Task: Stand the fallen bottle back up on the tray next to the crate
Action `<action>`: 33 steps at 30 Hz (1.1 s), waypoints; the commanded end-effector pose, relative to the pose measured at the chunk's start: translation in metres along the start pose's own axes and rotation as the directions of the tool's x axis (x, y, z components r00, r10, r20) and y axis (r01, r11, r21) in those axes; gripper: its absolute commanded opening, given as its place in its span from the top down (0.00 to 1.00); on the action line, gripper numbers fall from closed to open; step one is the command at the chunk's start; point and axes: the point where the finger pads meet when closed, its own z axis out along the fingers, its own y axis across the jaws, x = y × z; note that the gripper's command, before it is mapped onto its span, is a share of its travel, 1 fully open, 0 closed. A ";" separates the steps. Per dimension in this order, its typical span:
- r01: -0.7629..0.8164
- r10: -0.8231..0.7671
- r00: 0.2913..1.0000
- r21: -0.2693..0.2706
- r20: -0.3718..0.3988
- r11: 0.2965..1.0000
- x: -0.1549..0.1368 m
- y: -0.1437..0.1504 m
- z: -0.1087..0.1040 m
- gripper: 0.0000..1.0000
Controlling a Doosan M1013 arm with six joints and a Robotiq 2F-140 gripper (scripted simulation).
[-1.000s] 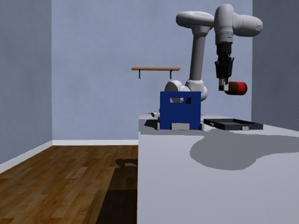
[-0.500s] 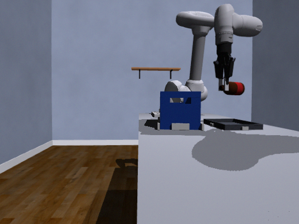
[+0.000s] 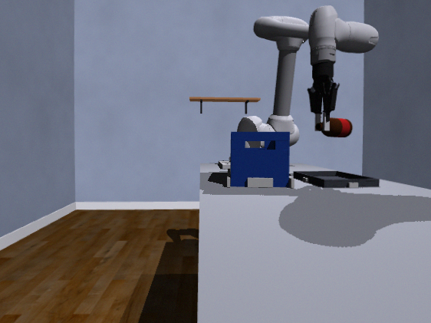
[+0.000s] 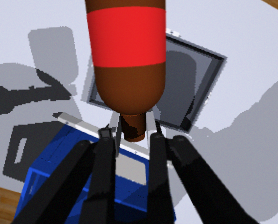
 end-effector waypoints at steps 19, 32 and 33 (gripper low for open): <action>0.000 0.000 1.000 0.000 0.000 1.000 0.000 0.000 0.000 0.90; 0.032 -0.032 0.999 0.000 0.000 0.999 0.000 0.000 0.000 0.90; 0.043 -0.043 0.999 0.000 0.000 0.999 0.000 0.000 0.000 0.90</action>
